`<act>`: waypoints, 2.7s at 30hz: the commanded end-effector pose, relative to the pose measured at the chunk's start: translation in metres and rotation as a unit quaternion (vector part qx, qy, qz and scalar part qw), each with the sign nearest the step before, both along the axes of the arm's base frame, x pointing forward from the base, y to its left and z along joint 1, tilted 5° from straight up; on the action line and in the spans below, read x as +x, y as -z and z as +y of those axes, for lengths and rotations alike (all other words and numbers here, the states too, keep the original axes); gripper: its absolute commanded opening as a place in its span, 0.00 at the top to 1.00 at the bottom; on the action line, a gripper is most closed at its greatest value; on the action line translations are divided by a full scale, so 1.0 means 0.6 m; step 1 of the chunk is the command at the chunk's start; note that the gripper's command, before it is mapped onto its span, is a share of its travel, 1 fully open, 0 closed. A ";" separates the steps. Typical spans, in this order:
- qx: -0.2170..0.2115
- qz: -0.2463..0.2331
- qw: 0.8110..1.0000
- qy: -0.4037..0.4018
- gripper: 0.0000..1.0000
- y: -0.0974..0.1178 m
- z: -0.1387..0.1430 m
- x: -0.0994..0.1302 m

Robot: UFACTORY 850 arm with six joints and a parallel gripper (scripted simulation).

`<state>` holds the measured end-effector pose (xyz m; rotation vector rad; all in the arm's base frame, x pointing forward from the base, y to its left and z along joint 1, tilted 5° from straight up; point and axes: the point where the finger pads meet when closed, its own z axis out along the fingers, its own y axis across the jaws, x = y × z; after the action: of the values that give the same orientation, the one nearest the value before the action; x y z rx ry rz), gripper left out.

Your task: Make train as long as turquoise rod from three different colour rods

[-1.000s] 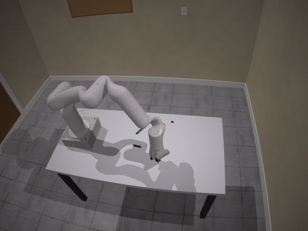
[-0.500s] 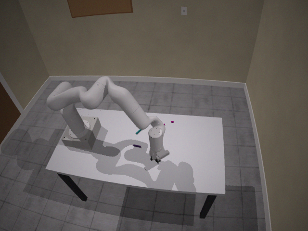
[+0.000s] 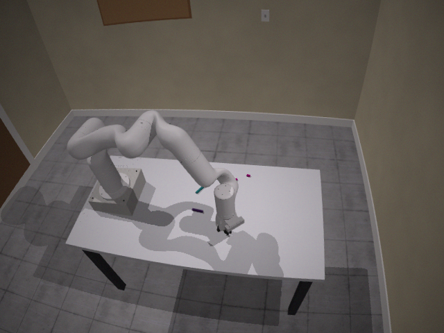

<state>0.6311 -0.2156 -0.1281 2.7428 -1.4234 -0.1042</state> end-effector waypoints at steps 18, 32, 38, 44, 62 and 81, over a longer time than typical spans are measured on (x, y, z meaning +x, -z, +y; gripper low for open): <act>0.000 -0.001 1.000 0.000 0.96 -0.002 -0.001 0.002; 0.000 -0.001 1.000 0.000 0.88 -0.002 -0.001 0.002; 0.000 -0.001 1.000 0.000 0.80 -0.002 -0.001 0.002; 0.000 -0.001 1.000 0.000 0.76 -0.002 -0.001 0.002; 0.000 -0.001 1.000 0.000 0.76 -0.032 0.000 0.004; 0.000 -0.001 1.000 0.000 0.76 -0.150 0.001 0.014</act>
<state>0.6379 -0.2145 -0.0449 2.7427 -1.4233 -0.1048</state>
